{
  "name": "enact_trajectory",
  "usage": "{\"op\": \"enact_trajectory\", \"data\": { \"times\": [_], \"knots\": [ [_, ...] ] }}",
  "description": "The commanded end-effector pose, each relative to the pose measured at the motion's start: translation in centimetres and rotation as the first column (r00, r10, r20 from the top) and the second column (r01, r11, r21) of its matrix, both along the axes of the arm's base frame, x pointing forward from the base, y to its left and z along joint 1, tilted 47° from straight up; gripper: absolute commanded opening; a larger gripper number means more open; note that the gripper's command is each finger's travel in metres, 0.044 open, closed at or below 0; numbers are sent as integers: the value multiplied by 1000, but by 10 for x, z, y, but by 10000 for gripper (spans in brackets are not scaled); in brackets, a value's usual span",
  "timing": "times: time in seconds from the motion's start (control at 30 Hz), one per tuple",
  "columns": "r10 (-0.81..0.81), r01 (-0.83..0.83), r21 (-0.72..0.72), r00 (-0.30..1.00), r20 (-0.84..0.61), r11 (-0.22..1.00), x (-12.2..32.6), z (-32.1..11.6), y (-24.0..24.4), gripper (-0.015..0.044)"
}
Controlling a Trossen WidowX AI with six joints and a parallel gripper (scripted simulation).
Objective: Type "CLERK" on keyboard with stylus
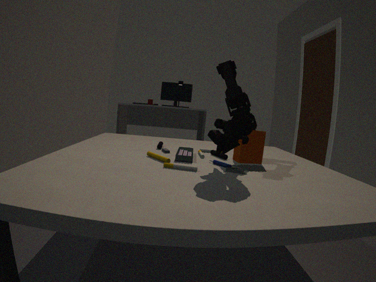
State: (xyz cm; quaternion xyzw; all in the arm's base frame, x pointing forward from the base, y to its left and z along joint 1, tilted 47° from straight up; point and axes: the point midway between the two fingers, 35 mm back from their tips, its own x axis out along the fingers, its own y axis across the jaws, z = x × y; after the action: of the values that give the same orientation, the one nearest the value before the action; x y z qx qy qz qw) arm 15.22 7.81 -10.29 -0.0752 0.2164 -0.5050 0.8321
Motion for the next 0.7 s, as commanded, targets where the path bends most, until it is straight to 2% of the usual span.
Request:
{"op": "enact_trajectory", "data": {
  "times": [0.0,0.67],
  "knots": [
    [3,-3,-5,1000,-3,1000,1,-3,-3,150],
    [3,-3,-5,1000,-2,1000,3,-13,-14,150]
  ]
}}
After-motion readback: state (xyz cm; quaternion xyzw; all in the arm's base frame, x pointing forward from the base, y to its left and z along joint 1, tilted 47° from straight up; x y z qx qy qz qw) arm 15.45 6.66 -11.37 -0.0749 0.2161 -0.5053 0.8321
